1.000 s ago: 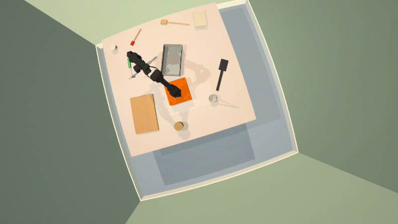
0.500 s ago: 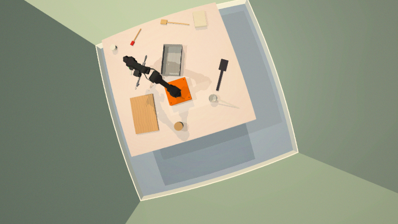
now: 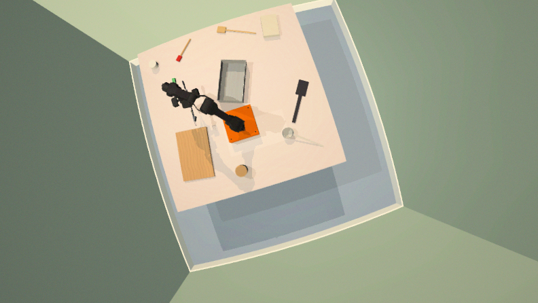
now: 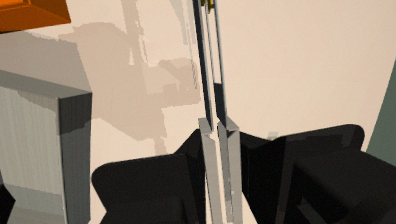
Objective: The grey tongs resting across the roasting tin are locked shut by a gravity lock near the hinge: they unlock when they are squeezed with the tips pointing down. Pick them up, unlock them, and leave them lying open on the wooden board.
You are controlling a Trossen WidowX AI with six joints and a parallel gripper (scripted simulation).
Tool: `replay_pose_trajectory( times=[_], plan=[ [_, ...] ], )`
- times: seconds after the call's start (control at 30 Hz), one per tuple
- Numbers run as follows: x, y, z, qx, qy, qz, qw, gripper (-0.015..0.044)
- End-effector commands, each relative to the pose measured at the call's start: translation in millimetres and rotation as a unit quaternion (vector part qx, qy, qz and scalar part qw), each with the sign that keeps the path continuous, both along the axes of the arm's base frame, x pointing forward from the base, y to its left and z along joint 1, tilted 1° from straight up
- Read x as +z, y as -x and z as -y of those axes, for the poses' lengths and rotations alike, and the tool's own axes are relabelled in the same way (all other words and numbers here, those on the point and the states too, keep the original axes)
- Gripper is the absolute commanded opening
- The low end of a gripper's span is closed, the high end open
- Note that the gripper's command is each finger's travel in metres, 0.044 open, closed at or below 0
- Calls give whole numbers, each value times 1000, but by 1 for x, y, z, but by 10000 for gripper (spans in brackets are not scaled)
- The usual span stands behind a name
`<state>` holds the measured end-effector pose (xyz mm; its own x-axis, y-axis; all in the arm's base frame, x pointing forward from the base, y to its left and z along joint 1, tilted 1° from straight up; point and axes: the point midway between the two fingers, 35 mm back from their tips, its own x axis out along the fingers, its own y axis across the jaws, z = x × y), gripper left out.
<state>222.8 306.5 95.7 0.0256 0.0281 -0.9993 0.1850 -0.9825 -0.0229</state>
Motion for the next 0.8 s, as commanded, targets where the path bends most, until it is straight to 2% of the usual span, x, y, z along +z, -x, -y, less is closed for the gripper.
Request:
replay_pose_trajectory(
  times=[0.0, 0.37, 0.77],
  plan=[
    [2, 8, -7, 84, 2, 5, 996, -150],
    [2, 16, -14, 85, 1, 4, 996, -150],
    [2, 80, -52, 0, -3, -1, 1000, -150]
  ],
)
